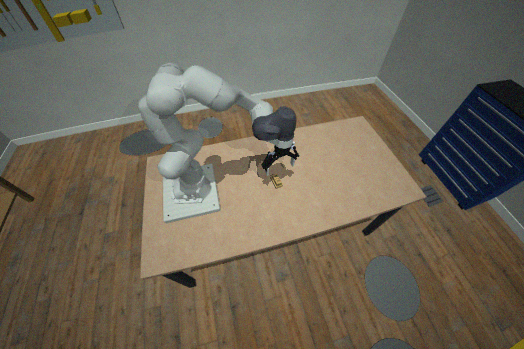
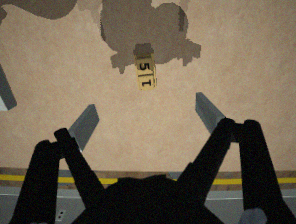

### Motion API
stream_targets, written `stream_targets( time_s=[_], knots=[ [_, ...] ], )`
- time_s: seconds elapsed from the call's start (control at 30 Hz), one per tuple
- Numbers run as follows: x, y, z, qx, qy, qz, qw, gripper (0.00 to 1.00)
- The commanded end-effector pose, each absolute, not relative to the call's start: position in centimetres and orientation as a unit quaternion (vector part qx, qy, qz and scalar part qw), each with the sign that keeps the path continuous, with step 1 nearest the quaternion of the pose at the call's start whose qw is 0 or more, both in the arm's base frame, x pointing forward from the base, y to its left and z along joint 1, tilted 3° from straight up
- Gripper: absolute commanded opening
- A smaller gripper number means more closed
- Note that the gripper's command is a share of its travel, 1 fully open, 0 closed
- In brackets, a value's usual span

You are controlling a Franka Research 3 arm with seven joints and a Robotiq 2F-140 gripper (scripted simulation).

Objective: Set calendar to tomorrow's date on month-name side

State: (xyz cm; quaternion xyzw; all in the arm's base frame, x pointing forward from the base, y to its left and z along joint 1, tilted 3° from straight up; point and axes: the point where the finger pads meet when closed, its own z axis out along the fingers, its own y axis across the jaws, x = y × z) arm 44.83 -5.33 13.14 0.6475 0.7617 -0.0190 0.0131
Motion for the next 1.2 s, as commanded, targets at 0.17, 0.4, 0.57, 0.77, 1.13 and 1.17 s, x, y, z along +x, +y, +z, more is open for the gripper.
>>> stream_targets(
  time_s=[0.17, 0.4, 0.57, 0.77, 1.13, 1.17],
  knots=[
    [44.86, -5.38, 13.1, 0.652, 0.758, -0.019, 0.014, 1.0],
    [44.86, -5.38, 13.08, 0.642, 0.766, -0.019, 0.014, 1.0],
    [44.88, -5.39, 12.91, 0.566, 0.824, -0.02, 0.012, 1.0],
    [44.89, -5.39, 12.82, 0.529, 0.848, -0.02, 0.011, 1.0],
    [44.91, -5.4, 12.66, 0.452, 0.892, -0.021, 0.01, 1.0],
    [44.91, -5.4, 12.63, 0.439, 0.898, -0.021, 0.009, 1.0]
  ],
)
